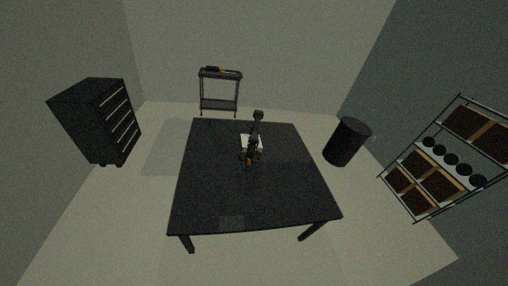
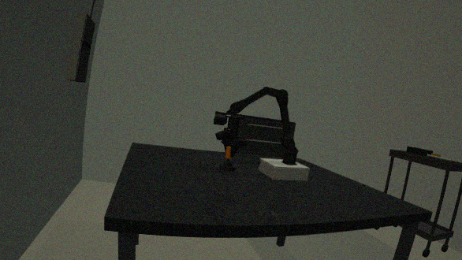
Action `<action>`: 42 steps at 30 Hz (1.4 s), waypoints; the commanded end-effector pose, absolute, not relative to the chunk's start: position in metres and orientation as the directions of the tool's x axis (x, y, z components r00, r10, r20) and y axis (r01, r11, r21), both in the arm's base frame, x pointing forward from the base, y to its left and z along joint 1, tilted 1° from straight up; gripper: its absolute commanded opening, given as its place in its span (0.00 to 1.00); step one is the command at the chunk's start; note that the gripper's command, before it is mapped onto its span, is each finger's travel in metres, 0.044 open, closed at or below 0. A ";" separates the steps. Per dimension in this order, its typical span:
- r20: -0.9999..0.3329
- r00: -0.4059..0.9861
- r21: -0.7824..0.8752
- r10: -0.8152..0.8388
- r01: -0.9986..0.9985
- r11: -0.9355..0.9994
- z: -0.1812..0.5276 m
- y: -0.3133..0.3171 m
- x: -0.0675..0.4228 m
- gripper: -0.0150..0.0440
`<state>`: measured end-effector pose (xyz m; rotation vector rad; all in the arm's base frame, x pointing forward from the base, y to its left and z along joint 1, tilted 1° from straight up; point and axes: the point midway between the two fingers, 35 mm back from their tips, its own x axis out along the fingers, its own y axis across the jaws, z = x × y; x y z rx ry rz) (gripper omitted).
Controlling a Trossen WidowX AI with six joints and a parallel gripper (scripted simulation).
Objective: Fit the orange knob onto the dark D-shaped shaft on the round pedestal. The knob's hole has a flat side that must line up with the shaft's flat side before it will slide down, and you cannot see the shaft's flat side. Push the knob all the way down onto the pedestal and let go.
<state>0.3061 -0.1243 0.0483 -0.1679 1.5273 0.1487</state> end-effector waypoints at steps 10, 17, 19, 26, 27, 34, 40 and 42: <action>-0.999 0.043 -0.016 -0.007 -0.211 0.977 0.047 -0.124 0.307 0.25; -0.999 0.043 -0.016 -0.007 -0.211 0.977 0.047 -0.124 0.307 0.25; -0.999 0.043 -0.016 -0.007 -0.211 0.977 0.049 -0.124 0.306 0.25; -0.999 0.043 -0.018 -0.007 -0.263 0.965 0.052 -0.124 0.306 0.25; -0.999 0.043 -0.020 -0.007 -0.294 0.956 0.052 -0.124 0.306 0.25; -0.999 0.044 -0.024 -0.007 -0.409 0.912 0.052 -0.125 0.309 0.25; -0.999 0.043 -0.024 -0.007 -0.409 0.912 0.050 -0.124 0.307 0.25; -0.999 0.043 -0.024 -0.007 -0.409 0.912 0.049 -0.124 0.307 0.25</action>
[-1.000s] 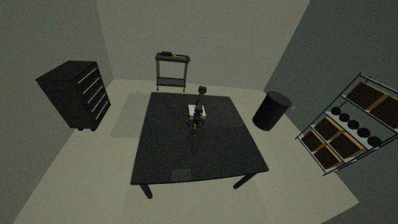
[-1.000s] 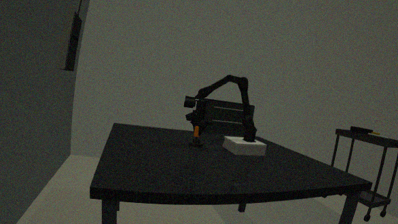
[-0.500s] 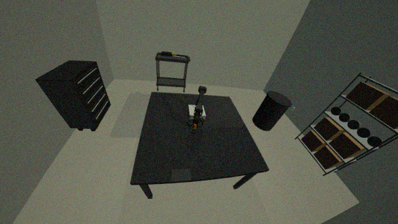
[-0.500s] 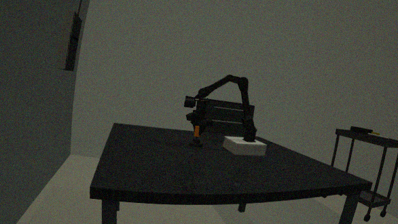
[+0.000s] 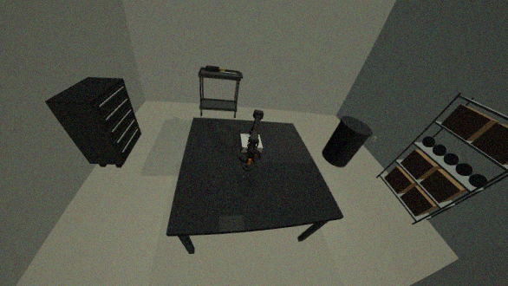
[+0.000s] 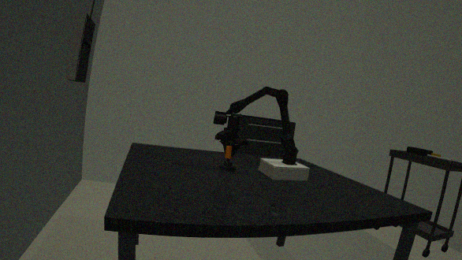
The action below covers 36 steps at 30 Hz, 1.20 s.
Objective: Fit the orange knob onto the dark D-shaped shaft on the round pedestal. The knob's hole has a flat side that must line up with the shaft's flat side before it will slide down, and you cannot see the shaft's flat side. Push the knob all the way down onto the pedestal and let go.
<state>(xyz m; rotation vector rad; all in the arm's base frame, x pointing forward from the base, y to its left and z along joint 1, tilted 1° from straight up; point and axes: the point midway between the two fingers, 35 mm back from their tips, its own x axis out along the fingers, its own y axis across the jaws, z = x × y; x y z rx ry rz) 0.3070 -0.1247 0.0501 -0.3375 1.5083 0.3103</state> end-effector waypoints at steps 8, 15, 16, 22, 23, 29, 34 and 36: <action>-0.999 0.043 -0.024 -0.007 -0.409 0.912 0.047 -0.124 0.307 0.25; -0.999 0.043 -0.025 -0.007 -0.432 0.901 0.051 -0.124 0.307 0.25; -0.999 0.043 -0.026 -0.007 -0.456 0.890 0.051 -0.124 0.307 0.25; -0.999 0.043 -0.031 -0.007 -0.590 0.807 0.051 -0.124 0.307 0.25; -0.999 0.043 -0.031 -0.007 -0.590 0.807 0.051 -0.124 0.307 0.25; -0.999 0.043 -0.031 -0.007 -0.590 0.807 0.047 -0.124 0.307 0.25; -0.999 0.043 -0.031 -0.007 -0.590 0.807 0.047 -0.124 0.307 0.25; -0.999 0.043 -0.031 -0.007 -0.590 0.807 0.047 -0.124 0.307 0.25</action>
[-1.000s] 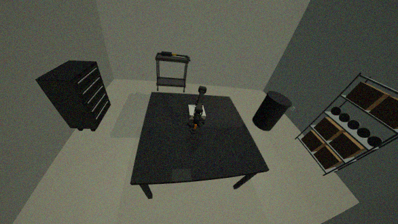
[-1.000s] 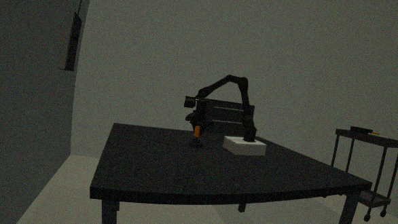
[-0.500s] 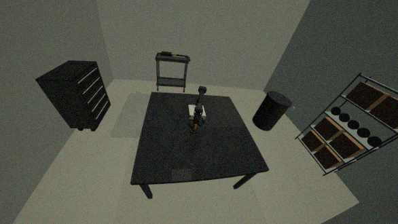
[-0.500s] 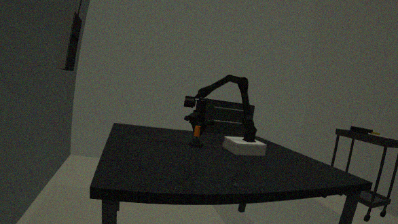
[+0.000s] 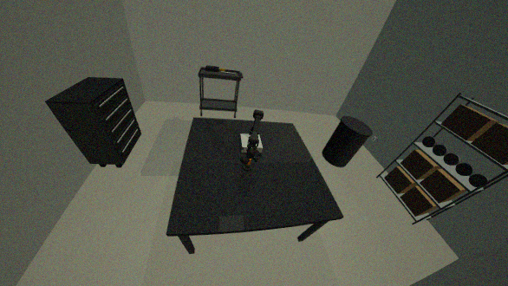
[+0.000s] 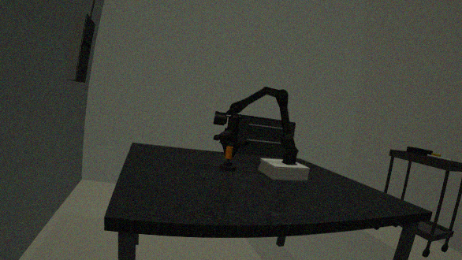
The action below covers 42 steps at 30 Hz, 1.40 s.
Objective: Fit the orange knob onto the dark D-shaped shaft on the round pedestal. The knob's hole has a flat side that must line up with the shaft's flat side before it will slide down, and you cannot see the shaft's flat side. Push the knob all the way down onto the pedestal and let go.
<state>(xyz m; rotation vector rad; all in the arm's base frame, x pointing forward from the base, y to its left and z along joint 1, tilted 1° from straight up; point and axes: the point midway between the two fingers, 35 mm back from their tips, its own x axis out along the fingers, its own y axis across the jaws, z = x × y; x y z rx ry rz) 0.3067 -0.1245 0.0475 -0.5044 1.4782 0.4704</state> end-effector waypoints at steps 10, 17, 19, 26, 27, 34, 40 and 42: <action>-0.999 0.043 -0.031 -0.007 -0.590 0.807 0.047 -0.124 0.306 0.25; -0.999 0.043 -0.031 -0.007 -0.590 0.807 0.050 -0.124 0.306 0.25; -0.999 0.043 -0.031 -0.007 -0.590 0.807 0.051 -0.124 0.307 0.25; -0.999 0.043 -0.036 -0.007 -0.716 0.697 0.052 -0.125 0.308 0.25; -0.999 0.043 -0.037 -0.007 -0.737 0.674 0.052 -0.125 0.309 0.25; -0.999 0.043 -0.037 -0.007 -0.744 0.667 0.048 -0.125 0.308 0.25; -0.999 0.043 -0.037 -0.007 -0.744 0.667 0.047 -0.124 0.307 0.25; -0.999 0.043 -0.037 -0.007 -0.744 0.667 0.047 -0.124 0.306 0.25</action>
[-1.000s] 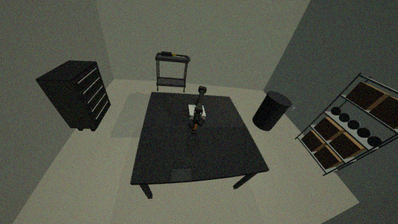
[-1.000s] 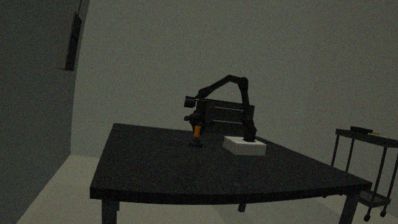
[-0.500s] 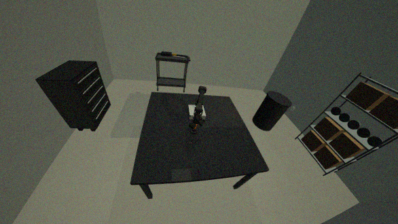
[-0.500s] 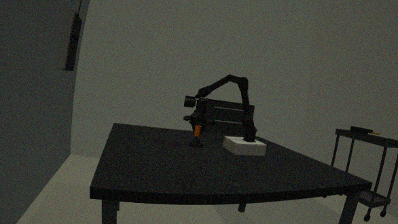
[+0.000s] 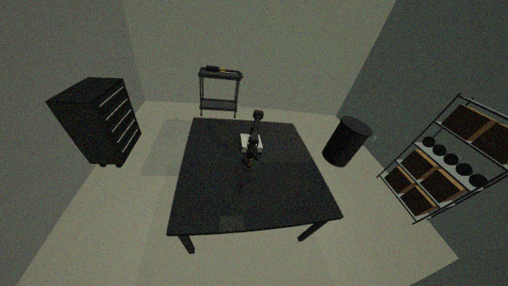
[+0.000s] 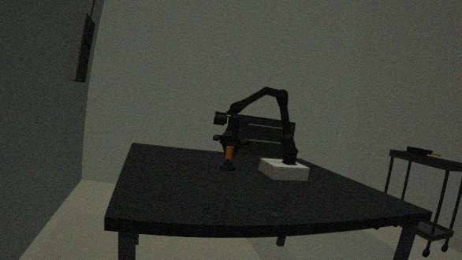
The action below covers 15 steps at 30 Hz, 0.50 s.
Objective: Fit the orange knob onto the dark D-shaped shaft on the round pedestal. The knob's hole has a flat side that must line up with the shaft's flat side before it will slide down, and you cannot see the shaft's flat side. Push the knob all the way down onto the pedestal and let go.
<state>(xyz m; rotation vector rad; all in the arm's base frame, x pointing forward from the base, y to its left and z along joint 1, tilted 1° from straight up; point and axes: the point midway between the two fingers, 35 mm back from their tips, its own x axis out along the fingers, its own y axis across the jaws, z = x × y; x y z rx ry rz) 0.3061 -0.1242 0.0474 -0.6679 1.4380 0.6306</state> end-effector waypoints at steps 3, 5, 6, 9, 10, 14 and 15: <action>-0.999 0.043 -0.037 -0.007 -0.744 0.667 0.047 -0.124 0.307 0.25; -0.999 0.043 -0.037 -0.007 -0.744 0.667 0.047 -0.124 0.307 0.25; -0.999 0.043 -0.037 -0.007 -0.744 0.667 0.047 -0.124 0.307 0.25; -0.999 0.043 -0.037 -0.007 -0.744 0.667 0.048 -0.124 0.307 0.25; -0.999 0.043 -0.037 -0.007 -0.744 0.667 0.049 -0.124 0.307 0.25; -0.999 0.043 -0.037 -0.007 -0.744 0.667 0.052 -0.125 0.308 0.25; -0.999 0.043 -0.037 -0.007 -0.750 0.660 0.052 -0.125 0.308 0.25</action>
